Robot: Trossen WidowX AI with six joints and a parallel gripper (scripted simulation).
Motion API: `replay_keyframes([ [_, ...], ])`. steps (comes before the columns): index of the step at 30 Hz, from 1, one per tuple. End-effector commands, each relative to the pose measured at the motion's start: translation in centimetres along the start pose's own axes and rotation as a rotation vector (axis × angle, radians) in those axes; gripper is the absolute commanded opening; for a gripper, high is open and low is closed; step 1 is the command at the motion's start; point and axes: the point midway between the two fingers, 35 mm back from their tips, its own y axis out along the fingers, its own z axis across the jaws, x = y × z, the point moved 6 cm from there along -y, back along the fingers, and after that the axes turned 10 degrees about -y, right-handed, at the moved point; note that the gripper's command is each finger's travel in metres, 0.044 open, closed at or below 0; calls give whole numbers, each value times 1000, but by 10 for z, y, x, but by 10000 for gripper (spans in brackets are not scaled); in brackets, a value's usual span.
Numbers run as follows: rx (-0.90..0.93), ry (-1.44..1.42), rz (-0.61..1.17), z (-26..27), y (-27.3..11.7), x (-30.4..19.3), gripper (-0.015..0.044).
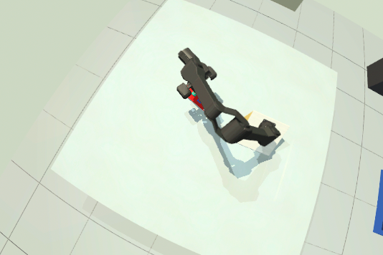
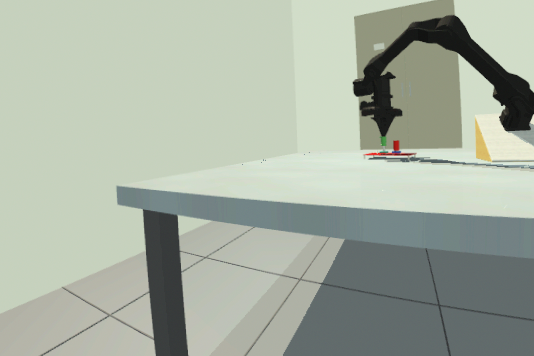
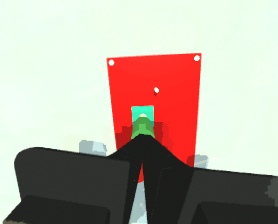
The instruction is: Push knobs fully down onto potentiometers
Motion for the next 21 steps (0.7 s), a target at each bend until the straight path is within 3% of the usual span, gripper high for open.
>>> replay_keyframes([
  [1,6,5,1,0,0,0,0],
  [21,6,5,1,0,5,0,0],
])
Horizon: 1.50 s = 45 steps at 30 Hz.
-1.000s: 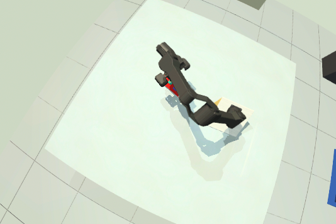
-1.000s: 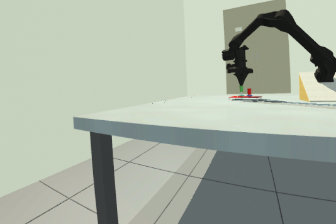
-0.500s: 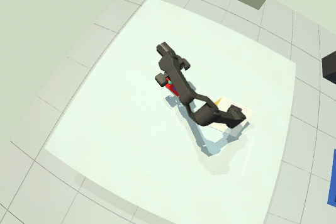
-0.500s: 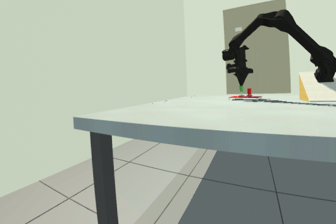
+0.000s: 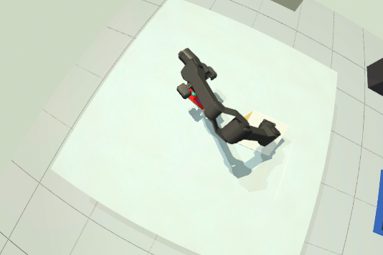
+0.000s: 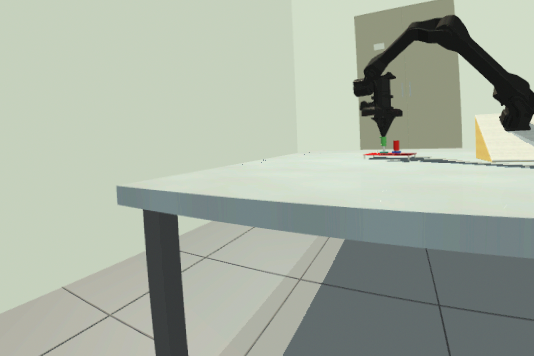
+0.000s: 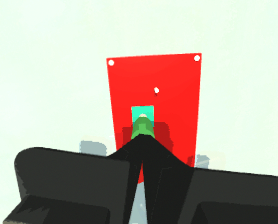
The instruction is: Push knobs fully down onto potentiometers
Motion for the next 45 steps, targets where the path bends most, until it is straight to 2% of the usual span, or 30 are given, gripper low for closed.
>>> replay_keyframes([
  [1,5,2,2,1,4,0,0],
  [45,6,2,2,1,16,0,0],
])
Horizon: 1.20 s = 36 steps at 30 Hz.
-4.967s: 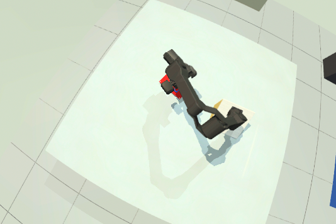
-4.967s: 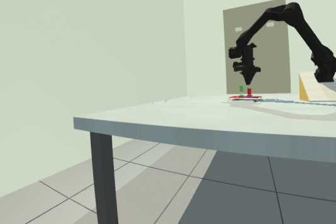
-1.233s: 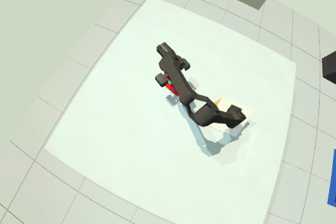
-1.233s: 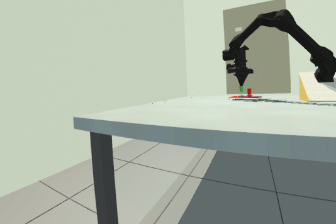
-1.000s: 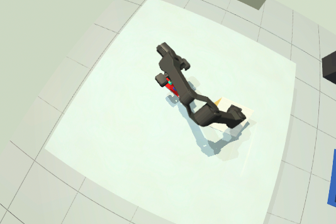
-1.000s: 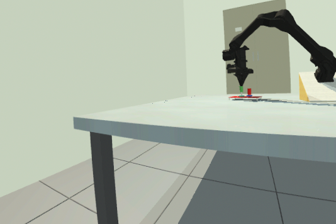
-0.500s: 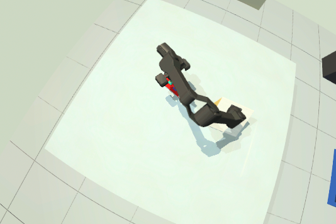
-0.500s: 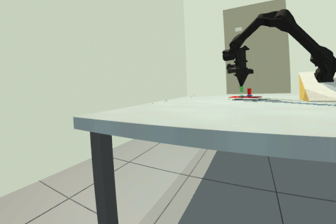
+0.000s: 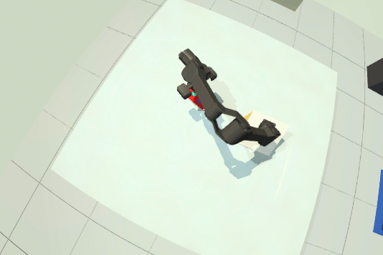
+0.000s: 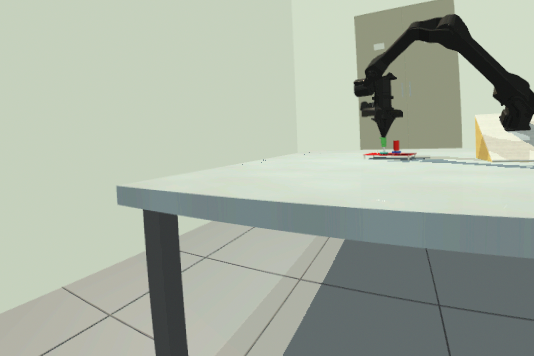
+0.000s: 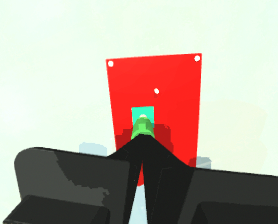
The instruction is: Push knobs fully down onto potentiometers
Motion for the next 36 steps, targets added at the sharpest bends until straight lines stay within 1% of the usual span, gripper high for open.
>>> replay_keyframes([
  [1,2,-11,11,3,12,1,0],
  [36,3,-11,11,3,23,1,0],
])
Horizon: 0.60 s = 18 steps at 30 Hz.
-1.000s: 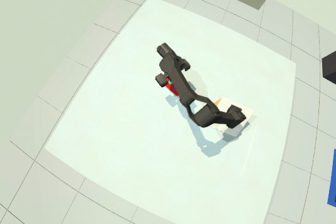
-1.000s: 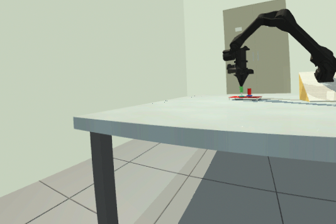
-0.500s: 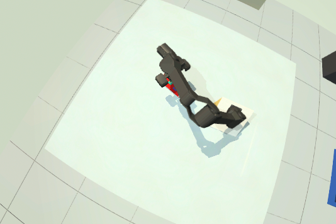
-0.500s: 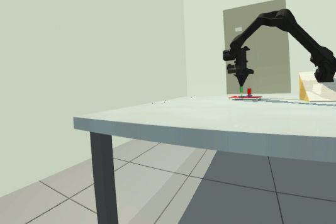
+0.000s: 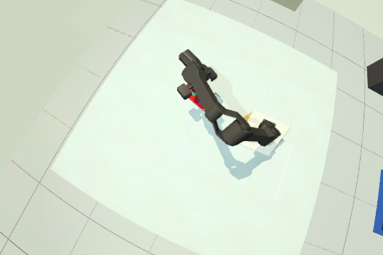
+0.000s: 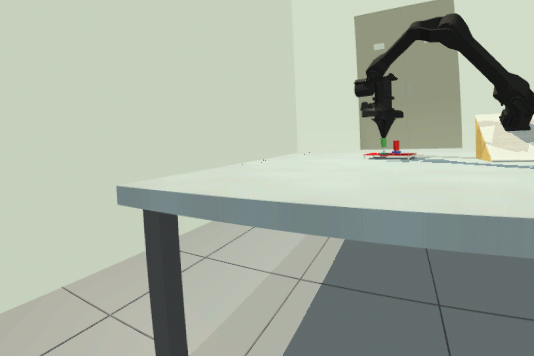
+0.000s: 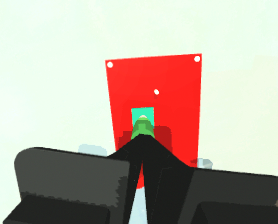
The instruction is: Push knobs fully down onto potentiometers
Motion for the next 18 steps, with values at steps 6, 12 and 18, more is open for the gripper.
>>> replay_keyframes([
  [6,4,-19,22,4,20,2,0],
  [12,4,-19,22,4,23,2,0],
  [18,4,-19,22,4,24,2,0],
])
